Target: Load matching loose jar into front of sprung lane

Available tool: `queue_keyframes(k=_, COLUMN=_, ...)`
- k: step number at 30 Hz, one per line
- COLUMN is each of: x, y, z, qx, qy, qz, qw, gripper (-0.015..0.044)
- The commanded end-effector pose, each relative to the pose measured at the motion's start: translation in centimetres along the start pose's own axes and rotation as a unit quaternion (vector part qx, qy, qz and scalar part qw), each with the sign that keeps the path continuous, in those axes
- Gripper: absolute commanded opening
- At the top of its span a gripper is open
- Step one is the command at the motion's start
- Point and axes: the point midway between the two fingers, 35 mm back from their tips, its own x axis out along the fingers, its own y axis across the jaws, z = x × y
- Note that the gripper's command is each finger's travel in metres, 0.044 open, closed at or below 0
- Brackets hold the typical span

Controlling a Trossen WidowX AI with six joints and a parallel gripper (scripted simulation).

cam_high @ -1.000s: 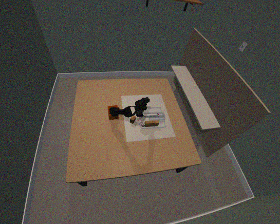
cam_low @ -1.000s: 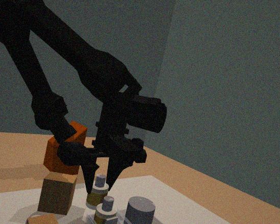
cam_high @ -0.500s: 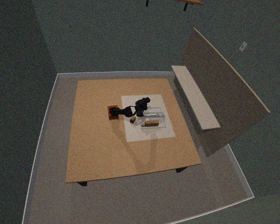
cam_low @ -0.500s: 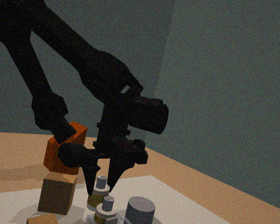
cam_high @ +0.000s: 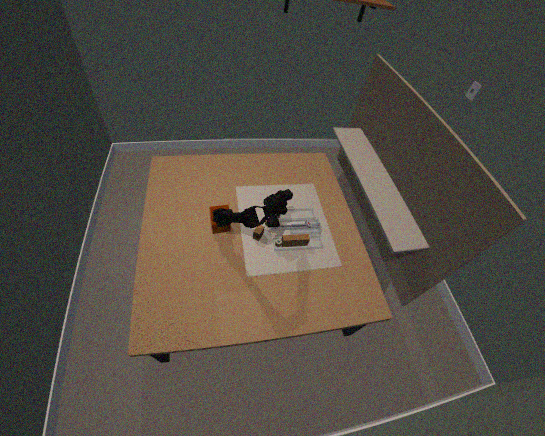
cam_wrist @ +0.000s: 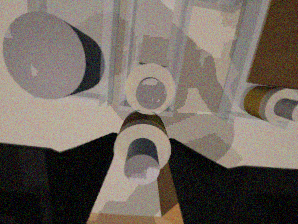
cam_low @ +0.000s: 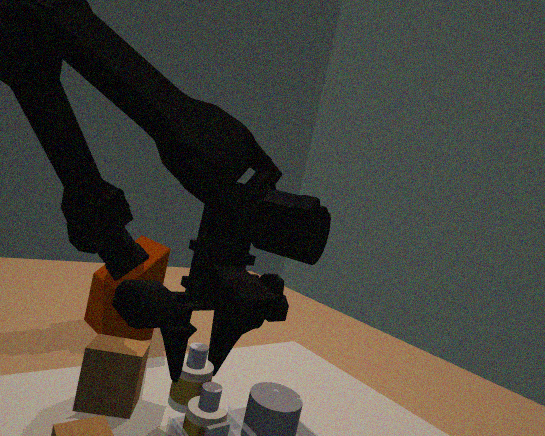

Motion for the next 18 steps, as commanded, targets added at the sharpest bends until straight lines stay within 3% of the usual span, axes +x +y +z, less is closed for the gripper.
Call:
queue_keyframes(k=1, x=-0.23, y=-0.04, z=1.05, qx=0.007, qy=-0.01, qz=0.0, qw=1.0, gripper=0.0)
queue_keyframes(k=18, x=-0.26, y=-0.06, z=1.75, qx=0.007, qy=-0.01, qz=0.0, qw=1.0, gripper=0.0)
